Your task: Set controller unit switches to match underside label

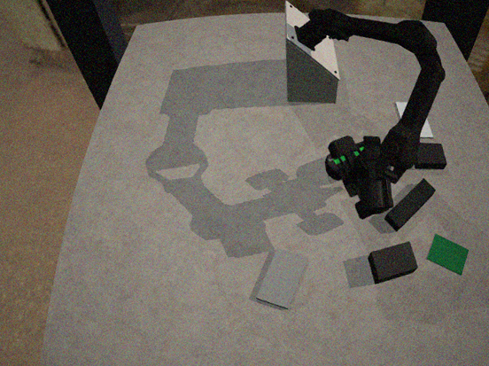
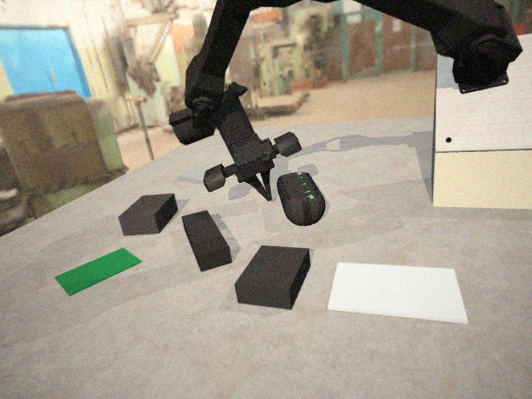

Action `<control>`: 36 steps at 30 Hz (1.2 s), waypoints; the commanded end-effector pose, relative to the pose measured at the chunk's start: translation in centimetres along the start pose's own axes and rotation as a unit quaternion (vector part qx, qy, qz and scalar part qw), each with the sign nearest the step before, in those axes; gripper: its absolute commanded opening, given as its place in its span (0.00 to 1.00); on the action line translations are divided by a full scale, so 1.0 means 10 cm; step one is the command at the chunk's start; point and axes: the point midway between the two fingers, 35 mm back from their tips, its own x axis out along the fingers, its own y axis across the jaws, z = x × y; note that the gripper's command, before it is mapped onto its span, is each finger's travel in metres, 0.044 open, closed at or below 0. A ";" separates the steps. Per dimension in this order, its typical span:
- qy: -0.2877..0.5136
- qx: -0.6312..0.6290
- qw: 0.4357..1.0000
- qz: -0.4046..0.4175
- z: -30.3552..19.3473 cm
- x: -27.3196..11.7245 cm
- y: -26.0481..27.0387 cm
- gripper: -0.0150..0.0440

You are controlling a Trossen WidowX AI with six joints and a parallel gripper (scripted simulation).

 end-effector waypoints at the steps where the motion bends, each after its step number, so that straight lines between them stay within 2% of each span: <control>1: -0.003 0.006 1.000 0.001 -0.02 0.04 0.01 0.25; 36: -0.003 0.007 1.000 0.001 -0.02 0.08 0.15 0.25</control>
